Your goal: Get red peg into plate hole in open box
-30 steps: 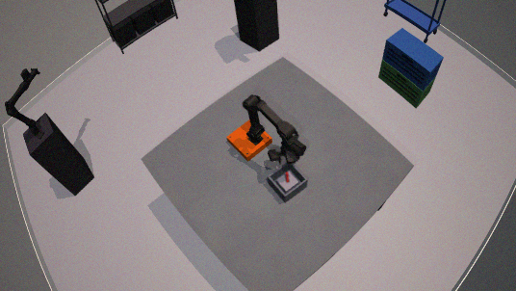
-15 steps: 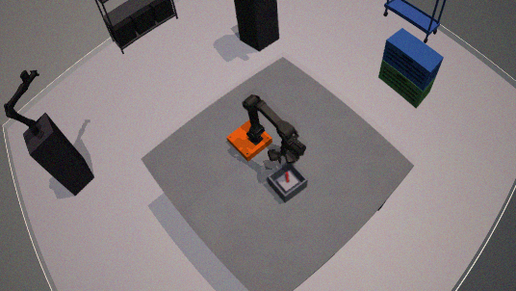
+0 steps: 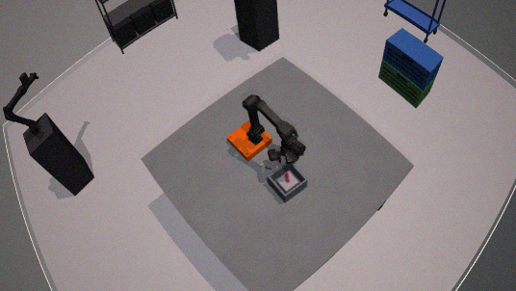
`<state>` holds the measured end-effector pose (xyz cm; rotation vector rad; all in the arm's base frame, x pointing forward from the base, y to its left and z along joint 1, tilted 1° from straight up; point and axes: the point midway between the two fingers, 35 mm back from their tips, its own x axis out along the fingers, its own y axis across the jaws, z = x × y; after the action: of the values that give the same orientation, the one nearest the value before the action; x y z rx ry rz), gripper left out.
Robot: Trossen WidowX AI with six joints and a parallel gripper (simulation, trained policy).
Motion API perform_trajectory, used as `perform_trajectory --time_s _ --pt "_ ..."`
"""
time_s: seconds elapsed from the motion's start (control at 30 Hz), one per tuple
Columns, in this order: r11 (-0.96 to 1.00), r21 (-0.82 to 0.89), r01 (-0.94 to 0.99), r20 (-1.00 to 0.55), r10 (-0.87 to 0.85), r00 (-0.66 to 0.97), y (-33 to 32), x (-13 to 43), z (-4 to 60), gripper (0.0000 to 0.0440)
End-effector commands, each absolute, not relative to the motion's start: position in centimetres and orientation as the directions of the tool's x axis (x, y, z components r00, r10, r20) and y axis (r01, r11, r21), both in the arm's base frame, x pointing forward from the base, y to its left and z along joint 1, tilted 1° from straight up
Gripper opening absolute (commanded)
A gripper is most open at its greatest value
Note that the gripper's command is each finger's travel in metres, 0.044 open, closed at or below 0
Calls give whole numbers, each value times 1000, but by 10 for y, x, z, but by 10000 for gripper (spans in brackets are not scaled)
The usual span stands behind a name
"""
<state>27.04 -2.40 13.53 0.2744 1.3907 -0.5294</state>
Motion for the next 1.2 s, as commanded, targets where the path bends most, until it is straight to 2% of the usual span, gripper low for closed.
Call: perform_trajectory --time_s 0.0,1.17 --pt "851 -115 512 -979 -186 89 -23 270 135 244" --pt "848 -106 520 -980 -177 90 -22 271 130 227"
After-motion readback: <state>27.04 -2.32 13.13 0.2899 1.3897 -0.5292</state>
